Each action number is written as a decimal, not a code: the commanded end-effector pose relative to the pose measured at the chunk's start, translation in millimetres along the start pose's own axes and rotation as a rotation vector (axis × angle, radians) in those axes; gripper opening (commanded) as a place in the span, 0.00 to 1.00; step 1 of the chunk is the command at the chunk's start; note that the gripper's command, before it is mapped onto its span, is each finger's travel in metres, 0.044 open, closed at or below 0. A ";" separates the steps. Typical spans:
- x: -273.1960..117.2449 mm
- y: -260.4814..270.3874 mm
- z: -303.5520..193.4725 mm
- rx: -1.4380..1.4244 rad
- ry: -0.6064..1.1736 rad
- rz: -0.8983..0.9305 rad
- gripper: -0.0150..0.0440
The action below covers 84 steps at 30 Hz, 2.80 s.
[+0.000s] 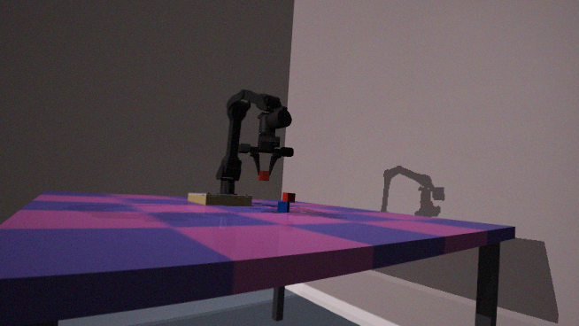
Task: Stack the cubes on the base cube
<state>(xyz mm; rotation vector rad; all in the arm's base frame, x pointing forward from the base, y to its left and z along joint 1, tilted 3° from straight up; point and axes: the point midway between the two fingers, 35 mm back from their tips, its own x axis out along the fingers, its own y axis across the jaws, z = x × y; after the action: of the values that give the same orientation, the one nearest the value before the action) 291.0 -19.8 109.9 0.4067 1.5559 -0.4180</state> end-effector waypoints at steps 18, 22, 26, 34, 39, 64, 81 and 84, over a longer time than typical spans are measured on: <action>3.0 28.6 -9.8 -0.837 -0.002 0.001 0.43; 3.6 33.7 -12.0 -0.993 -0.003 0.001 0.43; 4.3 38.8 -14.4 -1.149 -0.003 0.001 0.43; 5.6 49.0 -19.3 -1.461 -0.003 0.002 0.43; 6.5 55.2 -22.7 -1.656 -0.003 0.002 0.43; 36.2 63.5 -29.1 -1.976 0.016 -0.045 0.43; 41.5 63.5 -28.9 -1.973 0.015 -0.043 0.43; 48.3 63.6 -28.2 -1.957 0.010 -0.031 0.43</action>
<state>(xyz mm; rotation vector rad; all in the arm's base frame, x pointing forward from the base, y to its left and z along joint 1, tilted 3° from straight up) 298.6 50.1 68.8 -1.1408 1.2998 1.1082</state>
